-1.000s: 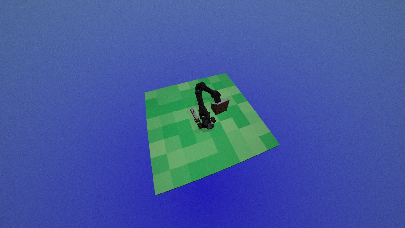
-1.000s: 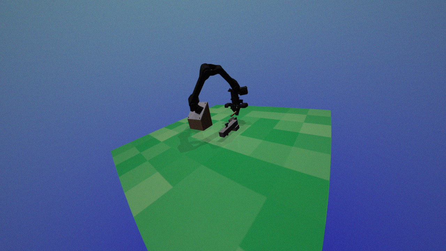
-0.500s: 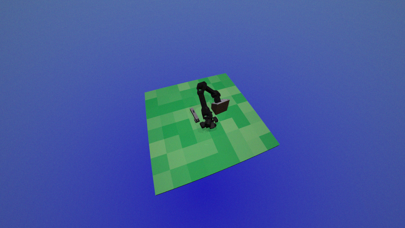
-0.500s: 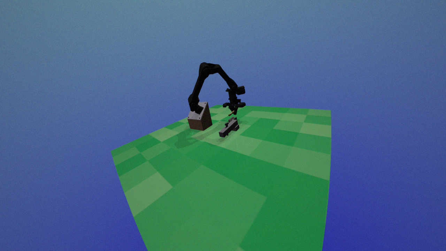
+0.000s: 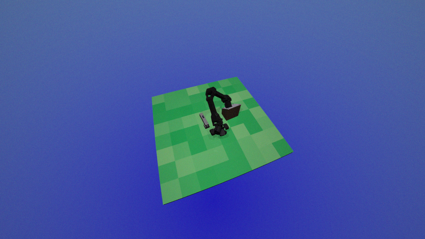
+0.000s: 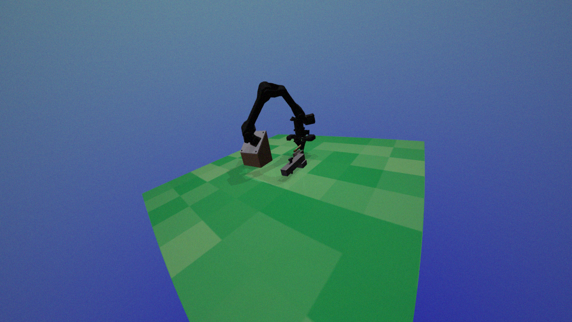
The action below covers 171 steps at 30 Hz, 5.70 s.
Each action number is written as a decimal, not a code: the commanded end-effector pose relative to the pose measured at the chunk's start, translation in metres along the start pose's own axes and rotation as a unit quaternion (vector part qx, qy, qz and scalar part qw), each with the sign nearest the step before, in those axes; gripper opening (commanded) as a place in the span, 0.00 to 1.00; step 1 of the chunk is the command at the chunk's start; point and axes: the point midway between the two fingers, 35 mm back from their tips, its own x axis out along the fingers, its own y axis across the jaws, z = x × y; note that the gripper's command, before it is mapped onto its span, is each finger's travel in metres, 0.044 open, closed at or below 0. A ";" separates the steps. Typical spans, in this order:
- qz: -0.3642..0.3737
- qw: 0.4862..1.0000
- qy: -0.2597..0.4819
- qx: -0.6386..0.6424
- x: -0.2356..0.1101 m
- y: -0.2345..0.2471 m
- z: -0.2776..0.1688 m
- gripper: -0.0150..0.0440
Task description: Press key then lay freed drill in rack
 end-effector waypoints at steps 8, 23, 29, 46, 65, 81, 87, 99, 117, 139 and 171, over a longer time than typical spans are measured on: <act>-0.001 1.000 0.004 -0.003 0.012 0.000 0.000 0.25; -0.001 1.000 0.004 -0.003 0.027 0.000 -0.001 0.25; -0.001 1.000 0.004 -0.003 0.030 0.000 -0.001 0.25; -0.001 1.000 0.004 -0.003 0.032 0.002 -0.002 0.25; -0.001 1.000 0.004 -0.003 0.032 0.002 -0.002 0.25; -0.001 1.000 0.004 -0.003 0.032 0.002 -0.003 0.25; -0.001 1.000 0.004 -0.003 0.032 0.002 -0.003 0.25; -0.001 1.000 0.004 -0.003 0.032 0.002 -0.003 0.25; -0.001 1.000 0.004 -0.003 0.032 0.002 -0.003 0.25; -0.001 1.000 0.004 -0.003 0.032 0.002 -0.003 0.25; -0.001 1.000 0.004 -0.003 0.032 0.002 -0.003 0.25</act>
